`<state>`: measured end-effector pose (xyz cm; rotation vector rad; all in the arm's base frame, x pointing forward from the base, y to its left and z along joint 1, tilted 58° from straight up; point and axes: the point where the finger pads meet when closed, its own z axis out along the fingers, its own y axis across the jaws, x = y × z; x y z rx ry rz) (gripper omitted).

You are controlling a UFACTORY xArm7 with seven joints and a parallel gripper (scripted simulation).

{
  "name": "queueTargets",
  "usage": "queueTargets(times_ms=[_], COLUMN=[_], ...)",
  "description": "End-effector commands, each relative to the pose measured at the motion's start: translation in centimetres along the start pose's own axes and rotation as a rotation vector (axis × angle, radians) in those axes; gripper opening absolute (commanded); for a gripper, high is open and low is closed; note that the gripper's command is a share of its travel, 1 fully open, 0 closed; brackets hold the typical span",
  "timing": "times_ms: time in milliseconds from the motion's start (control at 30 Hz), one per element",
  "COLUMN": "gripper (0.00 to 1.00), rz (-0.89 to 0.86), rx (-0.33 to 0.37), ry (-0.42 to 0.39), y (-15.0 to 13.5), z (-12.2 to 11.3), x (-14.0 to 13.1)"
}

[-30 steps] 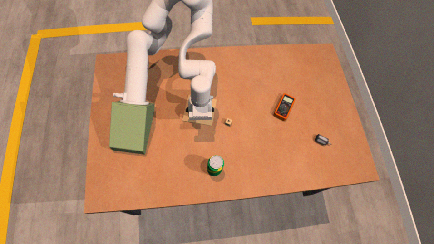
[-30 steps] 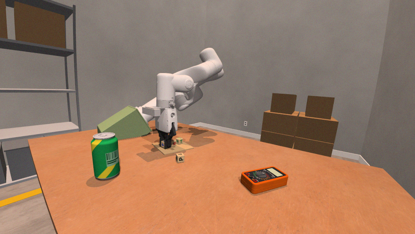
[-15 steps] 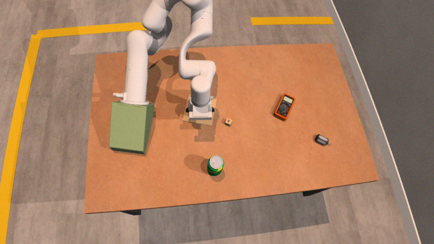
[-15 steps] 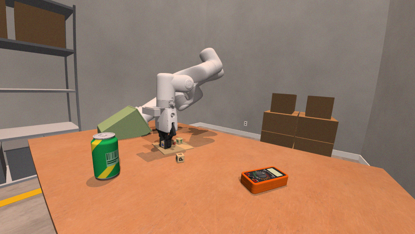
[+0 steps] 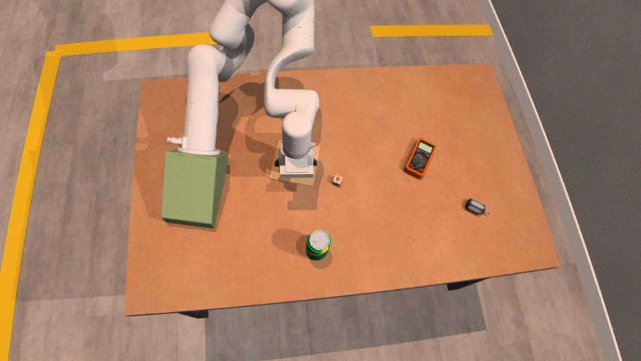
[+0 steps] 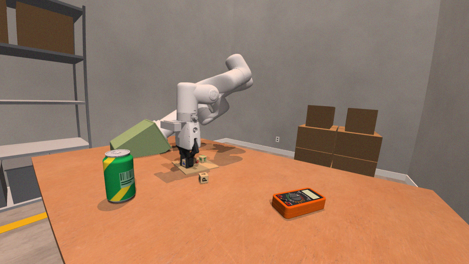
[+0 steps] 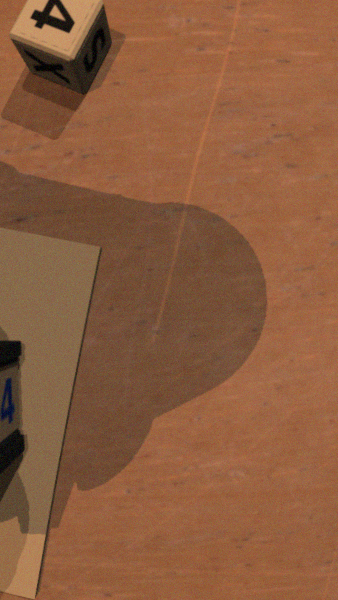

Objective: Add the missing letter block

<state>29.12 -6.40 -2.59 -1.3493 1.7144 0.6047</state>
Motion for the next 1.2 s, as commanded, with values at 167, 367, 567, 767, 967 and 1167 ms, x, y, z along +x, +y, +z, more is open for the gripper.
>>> queueTargets(times_ms=[167,367,567,767,967,1167], gripper=[0.23,0.23,0.23,0.23,0.23,0.23], rz=[0.0,0.0,0.0,0.0,0.0,0.0], rx=[0.003,0.003,0.003,0.003,0.003,0.003], ry=[0.003,0.003,0.003,0.003,0.003,0.003], y=[-0.08,-0.08,-0.08,-0.08,-0.08,-0.08], z=[-0.16,-0.16,-0.11,-0.02,0.12,0.16], x=[0.11,0.11,0.11,0.11,0.11,0.11])
